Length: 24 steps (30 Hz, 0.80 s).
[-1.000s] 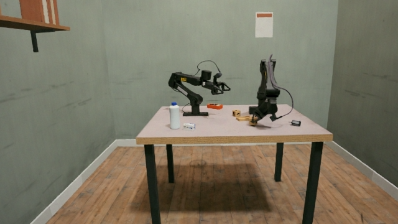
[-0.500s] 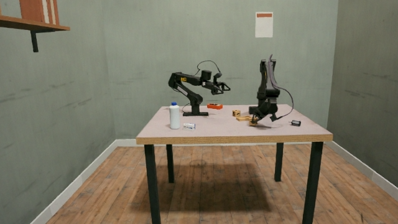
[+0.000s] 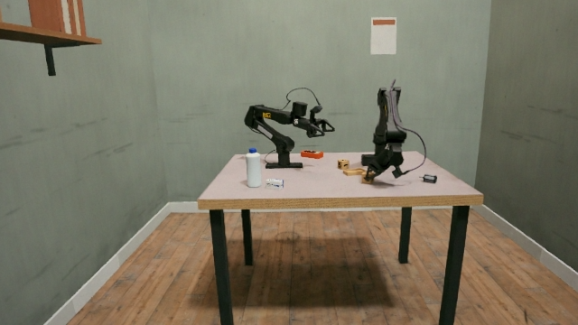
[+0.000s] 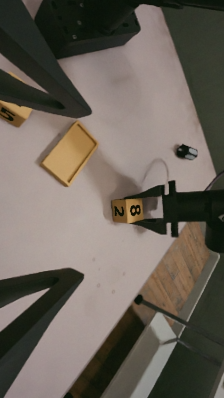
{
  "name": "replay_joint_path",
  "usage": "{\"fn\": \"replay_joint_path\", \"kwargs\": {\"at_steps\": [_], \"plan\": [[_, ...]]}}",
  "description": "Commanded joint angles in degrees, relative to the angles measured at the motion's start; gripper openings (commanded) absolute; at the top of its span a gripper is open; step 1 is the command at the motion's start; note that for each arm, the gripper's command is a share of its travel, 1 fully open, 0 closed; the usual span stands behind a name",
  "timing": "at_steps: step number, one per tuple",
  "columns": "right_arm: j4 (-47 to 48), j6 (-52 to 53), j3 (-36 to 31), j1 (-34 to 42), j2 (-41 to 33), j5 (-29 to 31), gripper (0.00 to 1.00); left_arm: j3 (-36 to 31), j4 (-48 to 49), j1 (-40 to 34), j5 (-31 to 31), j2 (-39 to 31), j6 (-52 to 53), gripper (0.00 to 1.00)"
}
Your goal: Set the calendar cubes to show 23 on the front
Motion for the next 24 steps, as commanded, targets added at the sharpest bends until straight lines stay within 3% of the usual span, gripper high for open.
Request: {"fn": "replay_joint_path", "kwargs": {"at_steps": [1, 6, 9, 10, 20, 24], "plan": [[0.15, 0.07, -0.15, 0.65, 0.27, 0.08, 1.0, -0.12, -1.07, -0.39, -0.06, -0.81, -0.42, 0.4], [0.15, 0.07, -0.15, 0.65, 0.27, 0.08, 1.0, -0.14, -0.67, -0.39, -0.06, -0.81, -0.24, 0.4], [0.15, 0.07, -0.15, 0.65, 0.27, 0.08, 1.0, -0.13, -0.89, 0.1, -0.62, -1.49, 0.19, 0.68], [0.15, 0.07, -0.15, 0.65, 0.27, 0.08, 1.0, -0.18, -0.95, 0.53, -0.69, -1.81, 0.55, 0.69], [0.15, 0.07, -0.15, 0.65, 0.27, 0.08, 1.0, -0.96, -0.98, 1.52, -1.09, -3.85, 1.3, 0.69], [0.15, 0.07, -0.15, 0.65, 0.27, 0.08, 1.0, 1.9, -3.49, 2.27, -1.46, -4.19, 2.06, 0.69]]}}
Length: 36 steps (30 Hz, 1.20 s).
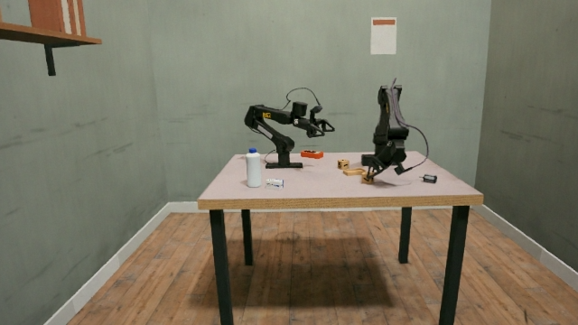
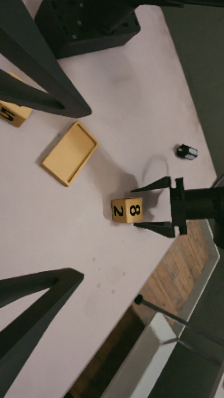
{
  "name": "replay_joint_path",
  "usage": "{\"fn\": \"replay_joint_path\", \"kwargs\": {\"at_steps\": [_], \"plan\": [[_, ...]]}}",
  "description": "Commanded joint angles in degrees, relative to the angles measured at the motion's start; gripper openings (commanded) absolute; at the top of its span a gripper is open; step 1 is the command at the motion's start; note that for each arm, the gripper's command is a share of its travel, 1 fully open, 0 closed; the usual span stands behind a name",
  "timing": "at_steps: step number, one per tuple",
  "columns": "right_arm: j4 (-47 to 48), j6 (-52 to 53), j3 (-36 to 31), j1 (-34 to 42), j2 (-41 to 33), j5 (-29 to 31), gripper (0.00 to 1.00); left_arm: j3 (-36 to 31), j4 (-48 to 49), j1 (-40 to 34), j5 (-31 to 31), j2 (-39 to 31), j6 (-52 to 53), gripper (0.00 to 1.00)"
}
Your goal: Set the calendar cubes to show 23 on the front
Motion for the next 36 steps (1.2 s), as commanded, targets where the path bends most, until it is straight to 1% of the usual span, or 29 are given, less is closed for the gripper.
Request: {"fn": "replay_joint_path", "kwargs": {"at_steps": [1, 3, 5, 6, 10, 12, 13, 16, 22, 25, 27, 29, 32, 36], "plan": [[0.15, 0.07, -0.15, 0.65, 0.27, 0.08, 1.0, 2.38, -2.97, 1.24, -0.72, -2.27, 1.17, 0.69], [0.15, 0.07, -0.15, 0.65, 0.27, 0.08, 1.0, 3.09, -3.83, 1.51, -0.79, -1.6, 1.45, 0.69], [0.15, 0.07, -0.15, 0.65, 0.27, 0.08, 1.0, 3.82, -4.84, 1.84, -0.93, -2.36, 1.82, 0.92], [0.15, 0.07, -0.15, 0.65, 0.27, 0.08, 1.0, 4.68, -5.81, 2.14, -0.99, -1.59, 2.13, 1.0], [0.15, 0.07, -0.15, 0.65, 0.27, 0.08, 1.0, 9.53, -11.08, 3.77, -1.41, 0.64, 3.71, 1.0], [0.15, 0.07, -0.15, 0.65, 0.27, 0.08, 1.0, 9.53, -11.08, 3.77, -1.41, 0.64, 3.71, 1.0], [0.15, 0.07, -0.15, 0.65, 0.27, 0.08, 1.0, 11.7, -13.23, 4.28, -1.55, 1.65, 4.34, 1.0], [0.15, 0.07, -0.15, 0.65, 0.27, 0.08, 1.0, 15.18, -17.01, 5.21, -1.79, 2.32, 5.41, 1.0], [0.15, 0.07, -0.15, 0.65, 0.27, 0.08, 1.0, 14.9, -17.08, 4.18, -1.15, 1.65, 5.11, 1.0], [-3.27, 0.37, 0.12, 1.07, 0.25, 0.58, 1.0, 14.91, -17.11, 4.18, -1.15, 1.66, 5.12, 1.0], [-6.99, 0.47, 1.53, 1.58, -0.67, 0.56, 1.0, 14.92, -17.11, 4.18, -1.15, 1.66, 5.12, 1.0], [-6.99, 0.47, 1.53, 1.58, -0.67, 0.56, 1.0, 14.92, -17.11, 4.18, -1.15, 1.66, 5.12, 1.0], [-15.12, 0.41, 4.1, 3.21, -2.29, 0.31, 1.0, 14.92, -17.12, 4.18, -1.15, 1.67, 5.12, 1.0], [-27.18, -0.19, 10.19, 6.38, -5.38, -0.86, 1.0, 14.92, -17.13, 4.18, -1.15, 1.67, 5.13, 1.0]]}}
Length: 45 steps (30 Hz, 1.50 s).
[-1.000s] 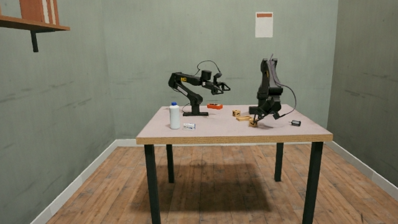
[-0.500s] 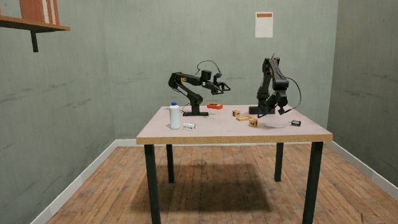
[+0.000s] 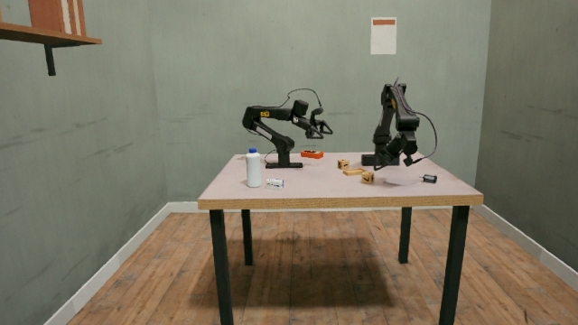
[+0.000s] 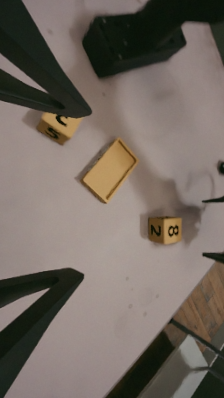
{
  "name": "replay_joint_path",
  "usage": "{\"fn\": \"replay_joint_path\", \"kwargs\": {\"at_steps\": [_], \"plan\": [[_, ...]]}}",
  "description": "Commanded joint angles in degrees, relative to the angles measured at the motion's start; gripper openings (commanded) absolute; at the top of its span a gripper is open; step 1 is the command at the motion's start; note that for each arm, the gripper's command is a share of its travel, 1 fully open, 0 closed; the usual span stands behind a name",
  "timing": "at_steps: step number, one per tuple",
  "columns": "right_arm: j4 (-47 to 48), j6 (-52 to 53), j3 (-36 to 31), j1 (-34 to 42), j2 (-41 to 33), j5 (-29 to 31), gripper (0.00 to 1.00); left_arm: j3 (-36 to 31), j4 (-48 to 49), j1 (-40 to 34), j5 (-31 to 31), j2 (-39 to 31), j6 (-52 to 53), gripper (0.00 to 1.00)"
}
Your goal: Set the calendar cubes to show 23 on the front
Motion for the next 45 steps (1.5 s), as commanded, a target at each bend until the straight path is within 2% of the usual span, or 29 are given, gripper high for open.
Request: {"fn": "replay_joint_path", "kwargs": {"at_steps": [1, 8, 10, 11, 14, 17, 19, 22, 27, 34, 42, 45], "plan": [[-14.09, -0.67, 7.15, 2.91, -4.34, -1.51, 1.0, 1.61, -0.65, -0.37, -0.06, -0.28, 0.36, 1.0], [-40.39, -2.55, 21.08, 4.9, -11.69, -2.99, 1.0, 1.61, -0.65, -0.37, -0.06, -0.28, 0.36, 1.0], [-40.39, -2.55, 21.08, 4.9, -11.69, -2.99, 1.0, 1.61, -0.65, -0.37, -0.06, -0.28, 0.36, 1.0], [-46.4, -2.66, 25.92, 4.69, -12.46, -2.74, 1.0, 1.61, -0.65, -0.37, -0.06, -0.28, 0.36, 1.0], [-52.71, -2.38, 31.37, 5.11, -13.89, -1.25, 1.0, 1.61, -0.65, -0.37, -0.06, -0.28, 0.36, 1.0], [-56.7, -0.9, 34.92, 9.28, -14.53, 2.11, 1.0, 1.61, -0.65, -0.37, -0.06, -0.28, 0.36, 1.0], [-58.27, 0.19, 36.54, 14.2, -14.96, 3.94, 1.0, 1.61, -0.65, -0.37, -0.06, -0.28, 0.36, 1.0], [-59.37, 1.28, 38.06, 22.49, -15.55, 4.95, 1.0, 1.43, -2.96, -0.96, -1.21, 0.13, 2.25, 0.69], [-59.78, 1.69, 38.49, 24.66, -15.69, 4.23, 1.0, 0.6, -6.2, -4.23, -2.81, -0.85, 6.96, 0.69], [-59.97, 1.55, 38.58, 24.87, -15.77, 3.79, 1.0, -2.39, -10.3, -17.6, -6.1, -2.05, 16.61, 0.69], [-59.99, 1.54, 38.59, 24.87, -15.78, 3.79, 1.0, -6.15, -10.14, -33.14, -10.06, -3.7, 27.62, 0.69], [-59.99, 1.54, 38.59, 24.87, -15.78, 3.79, 1.0, -6.29, -10.3, -34.96, -10.77, -3.31, 29.0, 0.69]]}}
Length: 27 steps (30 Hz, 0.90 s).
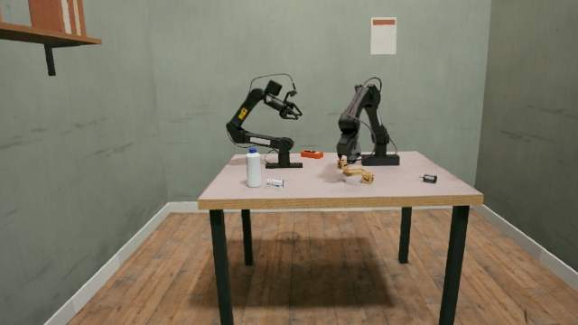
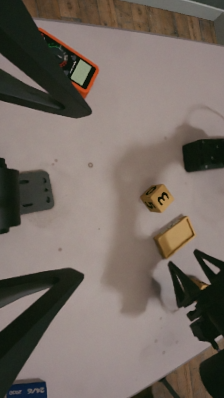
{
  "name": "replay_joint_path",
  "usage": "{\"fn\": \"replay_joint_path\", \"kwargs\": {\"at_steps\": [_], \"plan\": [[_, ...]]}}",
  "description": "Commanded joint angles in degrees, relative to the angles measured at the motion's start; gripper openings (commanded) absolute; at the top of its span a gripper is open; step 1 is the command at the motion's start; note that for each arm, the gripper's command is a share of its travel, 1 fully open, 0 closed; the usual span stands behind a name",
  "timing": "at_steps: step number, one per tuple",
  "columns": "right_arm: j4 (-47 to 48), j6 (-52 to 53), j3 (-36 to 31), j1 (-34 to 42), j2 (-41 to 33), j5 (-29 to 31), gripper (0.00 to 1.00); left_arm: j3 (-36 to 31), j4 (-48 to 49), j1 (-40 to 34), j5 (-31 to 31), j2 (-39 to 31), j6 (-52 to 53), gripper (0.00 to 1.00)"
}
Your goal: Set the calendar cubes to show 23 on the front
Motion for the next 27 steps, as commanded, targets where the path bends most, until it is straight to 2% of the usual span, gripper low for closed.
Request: {"fn": "replay_joint_path", "kwargs": {"at_steps": [1, 14, 16, 22, 27], "plan": [[-0.84, 0.29, 1.55, 0.72, -1.01, 0.35, 1.0, -0.99, -0.9, -2.8, -3.21, -2.01, 5.81, 0.69], [-0.14, 0.09, 0.96, 0.33, -0.45, 0.09, 1.0, -4.05, 1.6, -24.75, -14.21, -2.89, 20.57, 0.69], [-0.14, 0.09, 0.96, 0.33, -0.45, 0.09, 1.0, -4.05, 1.6, -24.75, -14.21, -2.89, 20.57, 0.69], [-0.14, 0.09, 0.96, 0.33, -0.45, 0.09, 1.0, -5.81, 2.92, -31.46, -18.22, -3.65, 24.18, 0.69], [-0.14, 0.09, 0.96, 0.33, -0.45, 0.09, 1.0, -6.57, 2.62, -33.25, -18.04, -4.06, 23.99, 0.69]]}}
